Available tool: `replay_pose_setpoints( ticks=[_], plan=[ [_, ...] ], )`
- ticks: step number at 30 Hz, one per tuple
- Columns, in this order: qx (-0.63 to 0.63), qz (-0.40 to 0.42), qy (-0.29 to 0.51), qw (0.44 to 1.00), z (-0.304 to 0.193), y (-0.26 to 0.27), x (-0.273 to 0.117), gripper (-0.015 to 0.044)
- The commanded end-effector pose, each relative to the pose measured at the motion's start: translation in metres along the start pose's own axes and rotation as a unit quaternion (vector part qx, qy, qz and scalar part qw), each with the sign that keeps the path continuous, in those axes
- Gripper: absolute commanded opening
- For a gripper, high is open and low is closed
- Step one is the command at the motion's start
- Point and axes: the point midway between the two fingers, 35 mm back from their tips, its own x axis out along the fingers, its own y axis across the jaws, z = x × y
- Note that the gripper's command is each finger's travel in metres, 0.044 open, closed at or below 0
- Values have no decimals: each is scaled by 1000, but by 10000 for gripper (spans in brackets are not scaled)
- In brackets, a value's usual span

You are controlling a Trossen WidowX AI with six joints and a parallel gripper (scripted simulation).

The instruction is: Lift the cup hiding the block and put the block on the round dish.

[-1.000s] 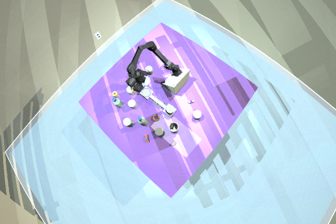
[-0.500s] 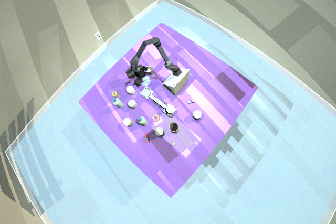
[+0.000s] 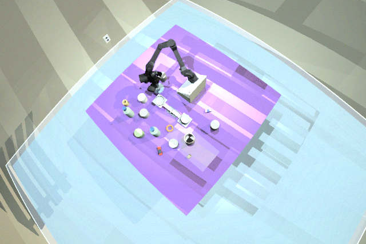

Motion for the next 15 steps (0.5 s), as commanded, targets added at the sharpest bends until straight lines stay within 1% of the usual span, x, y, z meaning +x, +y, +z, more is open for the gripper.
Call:
replay_pose_setpoints(
  ticks=[1,15],
  plan=[
    [-6,-2,4,1000,-4,-2,16,0],
    [-6,-2,4,1000,-4,-2,32,0]
  ],
)
